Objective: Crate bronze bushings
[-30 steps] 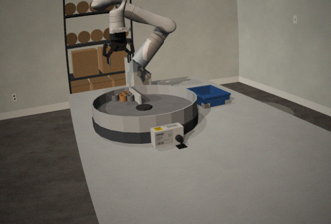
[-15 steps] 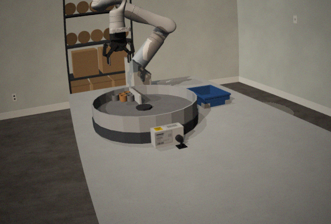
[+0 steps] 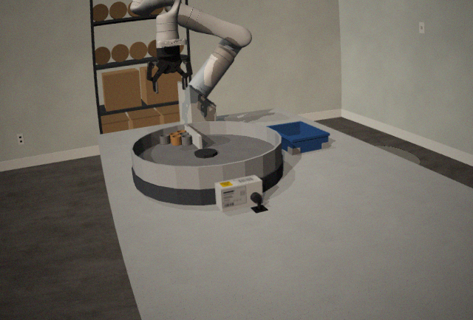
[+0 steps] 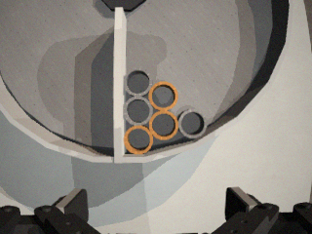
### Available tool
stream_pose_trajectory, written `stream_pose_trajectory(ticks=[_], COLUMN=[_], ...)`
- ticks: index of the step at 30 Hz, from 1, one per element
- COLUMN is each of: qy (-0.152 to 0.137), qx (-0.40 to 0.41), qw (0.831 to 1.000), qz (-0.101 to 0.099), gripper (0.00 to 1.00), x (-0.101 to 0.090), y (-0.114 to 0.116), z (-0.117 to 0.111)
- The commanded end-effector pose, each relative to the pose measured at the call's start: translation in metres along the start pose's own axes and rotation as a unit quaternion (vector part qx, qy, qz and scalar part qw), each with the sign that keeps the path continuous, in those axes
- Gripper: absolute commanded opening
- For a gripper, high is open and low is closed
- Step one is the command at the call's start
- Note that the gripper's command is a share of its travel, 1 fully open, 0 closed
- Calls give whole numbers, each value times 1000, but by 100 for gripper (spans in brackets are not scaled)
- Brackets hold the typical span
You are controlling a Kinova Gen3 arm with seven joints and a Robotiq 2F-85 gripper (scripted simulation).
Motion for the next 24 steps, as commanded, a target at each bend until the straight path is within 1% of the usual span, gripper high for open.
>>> stream_pose_trajectory(ticks=[1, 5, 17, 22, 24], qy=[1, 1, 1, 1, 1], qx=[0, 0, 0, 1, 1], qw=[1000, 1000, 1000, 1000, 1000], qz=[1, 1, 1, 0, 0], gripper=[16, 16, 16, 16, 16], x=[6, 33, 33, 66, 66], y=[1, 5, 5, 10, 10], z=[-8, -38, -38, -77, -77])
Point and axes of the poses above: the point where the finger pads meet when closed, its own x axis out along the fingers, its own y axis across the jaws, z = x × y, the point moved 8 cm from there along -x, back along the fingers, and after that the axes turned 8 degrees about x, right-handed, at the moved point
